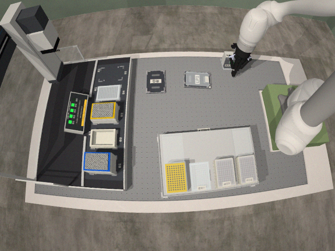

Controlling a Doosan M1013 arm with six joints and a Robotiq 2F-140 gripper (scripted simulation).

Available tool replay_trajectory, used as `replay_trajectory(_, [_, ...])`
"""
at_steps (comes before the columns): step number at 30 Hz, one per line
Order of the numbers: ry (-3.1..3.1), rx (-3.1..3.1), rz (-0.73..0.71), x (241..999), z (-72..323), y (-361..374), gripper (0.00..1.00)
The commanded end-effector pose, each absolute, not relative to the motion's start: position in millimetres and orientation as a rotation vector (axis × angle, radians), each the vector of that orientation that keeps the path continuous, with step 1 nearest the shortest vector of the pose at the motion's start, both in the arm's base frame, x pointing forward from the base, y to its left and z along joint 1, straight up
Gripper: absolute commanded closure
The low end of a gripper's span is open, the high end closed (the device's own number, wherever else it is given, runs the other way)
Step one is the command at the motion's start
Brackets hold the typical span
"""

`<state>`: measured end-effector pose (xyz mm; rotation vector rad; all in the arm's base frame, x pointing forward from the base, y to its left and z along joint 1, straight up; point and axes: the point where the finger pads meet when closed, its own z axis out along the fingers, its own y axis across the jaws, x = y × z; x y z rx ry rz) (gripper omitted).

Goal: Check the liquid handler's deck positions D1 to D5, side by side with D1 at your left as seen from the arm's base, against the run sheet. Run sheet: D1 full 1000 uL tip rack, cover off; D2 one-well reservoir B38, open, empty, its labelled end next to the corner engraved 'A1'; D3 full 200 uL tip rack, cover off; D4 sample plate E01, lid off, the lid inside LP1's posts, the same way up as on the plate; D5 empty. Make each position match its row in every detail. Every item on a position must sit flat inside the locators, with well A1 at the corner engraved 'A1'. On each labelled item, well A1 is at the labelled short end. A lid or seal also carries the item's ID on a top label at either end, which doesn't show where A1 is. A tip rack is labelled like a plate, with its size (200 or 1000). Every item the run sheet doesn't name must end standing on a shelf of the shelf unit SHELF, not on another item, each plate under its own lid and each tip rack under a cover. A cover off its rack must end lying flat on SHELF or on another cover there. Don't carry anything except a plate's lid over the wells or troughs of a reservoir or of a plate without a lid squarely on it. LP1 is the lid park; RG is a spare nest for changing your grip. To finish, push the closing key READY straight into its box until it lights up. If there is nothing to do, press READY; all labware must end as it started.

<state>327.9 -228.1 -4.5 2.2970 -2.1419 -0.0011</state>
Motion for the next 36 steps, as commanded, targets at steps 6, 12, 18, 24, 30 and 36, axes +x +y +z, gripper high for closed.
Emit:
replay_trajectory(6, [-2.142, 2.297, 0.000, 329.0, -4.0, -237.1, 0.90])
replay_trajectory(12, [-2.142, 2.297, 0.000, 329.7, -4.0, -247.1, 0.90])
replay_trajectory(18, [-2.142, 2.297, 0.000, 330.4, -4.0, -257.1, 0.90])
replay_trajectory(24, [-2.142, 2.297, 0.000, 330.9, -4.0, -263.8, 0.90])
replay_trajectory(30, [-2.142, 2.297, 0.000, 331.1, -4.0, -267.1, 0.90])
replay_trajectory(36, [-2.142, 2.297, 0.000, 331.2, -4.0, -269.1, 0.90])
